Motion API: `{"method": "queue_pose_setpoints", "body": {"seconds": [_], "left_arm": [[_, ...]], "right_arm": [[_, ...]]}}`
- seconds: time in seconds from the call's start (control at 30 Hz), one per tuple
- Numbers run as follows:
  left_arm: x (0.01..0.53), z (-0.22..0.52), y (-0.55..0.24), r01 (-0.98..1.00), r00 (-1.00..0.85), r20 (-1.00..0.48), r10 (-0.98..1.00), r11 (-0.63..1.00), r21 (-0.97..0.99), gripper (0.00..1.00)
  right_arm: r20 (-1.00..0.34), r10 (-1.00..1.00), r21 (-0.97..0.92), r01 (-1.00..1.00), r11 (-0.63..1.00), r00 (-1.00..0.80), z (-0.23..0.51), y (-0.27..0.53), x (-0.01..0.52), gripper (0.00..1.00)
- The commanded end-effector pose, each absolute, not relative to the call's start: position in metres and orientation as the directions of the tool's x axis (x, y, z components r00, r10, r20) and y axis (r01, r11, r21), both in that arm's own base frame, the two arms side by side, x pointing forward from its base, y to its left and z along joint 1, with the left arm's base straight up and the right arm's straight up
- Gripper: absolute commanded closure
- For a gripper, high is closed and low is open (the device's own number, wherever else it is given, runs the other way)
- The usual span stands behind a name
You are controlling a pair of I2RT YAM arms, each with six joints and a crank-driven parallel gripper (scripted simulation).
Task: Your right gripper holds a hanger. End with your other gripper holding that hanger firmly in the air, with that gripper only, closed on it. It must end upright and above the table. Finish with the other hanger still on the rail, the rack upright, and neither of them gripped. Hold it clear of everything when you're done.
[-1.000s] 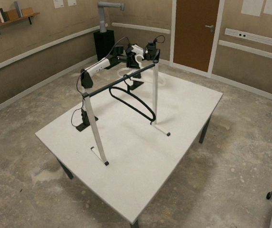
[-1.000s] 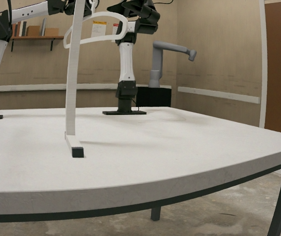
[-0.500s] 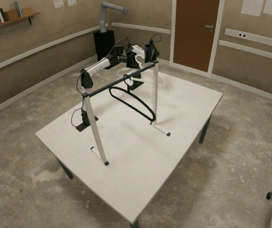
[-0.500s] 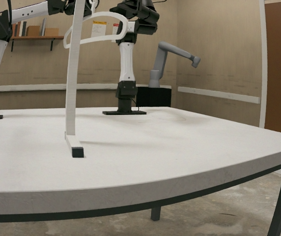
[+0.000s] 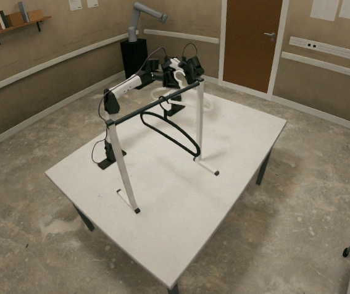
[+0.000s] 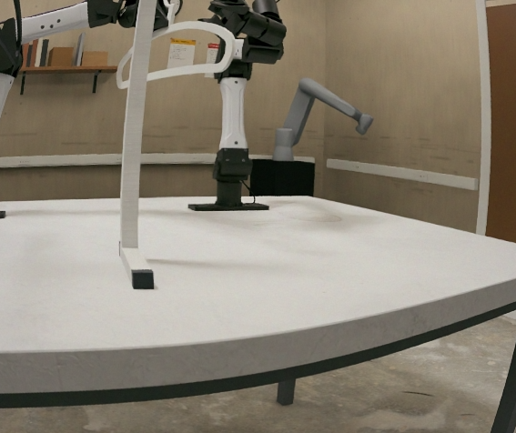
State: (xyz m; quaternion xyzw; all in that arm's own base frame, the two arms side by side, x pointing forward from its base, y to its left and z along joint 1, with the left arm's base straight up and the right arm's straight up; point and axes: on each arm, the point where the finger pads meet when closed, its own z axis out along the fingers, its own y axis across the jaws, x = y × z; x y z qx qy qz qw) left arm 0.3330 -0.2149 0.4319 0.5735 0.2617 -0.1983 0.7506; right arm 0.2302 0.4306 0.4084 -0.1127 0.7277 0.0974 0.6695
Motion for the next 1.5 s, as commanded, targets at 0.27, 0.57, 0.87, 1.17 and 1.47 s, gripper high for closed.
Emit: {"method": "queue_pose_setpoints", "body": {"seconds": [0.27, 0.57, 0.87, 1.17, 1.47], "left_arm": [[0.349, 0.413, -0.229, 0.231, 0.939, -0.257, 0.229, 0.133, 0.964, 0.51], [0.355, 0.392, -0.239, 0.092, 0.957, -0.097, 0.275, 0.032, 0.995, 0.51], [0.353, 0.394, -0.241, 0.101, 0.959, -0.109, 0.261, 0.041, 0.994, 0.51], [0.353, 0.394, -0.241, 0.101, 0.959, -0.109, 0.261, 0.041, 0.994, 0.51], [0.353, 0.394, -0.241, 0.101, 0.959, -0.109, 0.261, 0.041, 0.994, 0.51]], "right_arm": [[-0.997, -0.011, 0.011, -0.294, 0.956, -0.073, 0.416, 0.428, 0.23, 0.99], [-0.997, -0.011, 0.011, -0.294, 0.956, -0.073, 0.416, 0.428, 0.23, 0.99], [-0.997, -0.011, 0.011, -0.294, 0.956, -0.073, 0.416, 0.428, 0.23, 0.99], [-0.997, -0.011, 0.011, -0.294, 0.956, -0.073, 0.416, 0.428, 0.23, 0.99], [-0.997, -0.011, 0.011, -0.294, 0.956, -0.073, 0.416, 0.428, 0.23, 0.99]]}}
